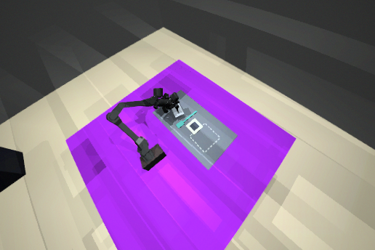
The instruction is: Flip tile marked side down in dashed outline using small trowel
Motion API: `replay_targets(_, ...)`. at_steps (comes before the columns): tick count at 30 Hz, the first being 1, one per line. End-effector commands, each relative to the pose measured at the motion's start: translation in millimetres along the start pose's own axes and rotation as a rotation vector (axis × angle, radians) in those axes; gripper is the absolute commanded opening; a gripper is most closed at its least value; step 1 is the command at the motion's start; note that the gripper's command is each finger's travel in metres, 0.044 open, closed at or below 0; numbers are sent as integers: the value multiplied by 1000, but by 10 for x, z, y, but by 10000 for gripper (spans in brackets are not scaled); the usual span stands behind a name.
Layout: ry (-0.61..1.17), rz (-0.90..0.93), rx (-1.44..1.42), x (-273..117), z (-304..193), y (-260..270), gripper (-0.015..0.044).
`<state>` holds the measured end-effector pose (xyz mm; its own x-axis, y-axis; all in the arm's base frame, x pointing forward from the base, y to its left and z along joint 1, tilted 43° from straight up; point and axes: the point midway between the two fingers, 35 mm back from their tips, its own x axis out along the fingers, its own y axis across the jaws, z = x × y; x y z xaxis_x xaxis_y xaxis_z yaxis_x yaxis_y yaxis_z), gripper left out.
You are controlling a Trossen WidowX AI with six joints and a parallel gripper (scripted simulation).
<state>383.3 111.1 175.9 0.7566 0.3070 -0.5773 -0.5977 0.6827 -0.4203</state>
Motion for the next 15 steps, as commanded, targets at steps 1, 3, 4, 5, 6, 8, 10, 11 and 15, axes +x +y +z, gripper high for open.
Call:
replay_targets(1, -41, 3, -15, 102, -145, -66, 0)
replay_targets(3, -72, 5, -28, 151, -215, -97, 0)
replay_targets(4, -88, 5, -36, 172, -251, -112, 0)
replay_targets(5, -104, 6, -44, 191, -287, -126, 0)
replay_targets(6, -120, 6, -52, 207, -324, -140, 0)
replay_targets(8, -152, 5, -70, 234, -399, -165, 0)
replay_targets(10, -184, 3, -89, 251, -475, -187, 0)
replay_targets(11, -200, 1, -99, 257, -513, -197, 0)
replay_targets(15, -238, -4, -126, 261, -608, -216, 0)
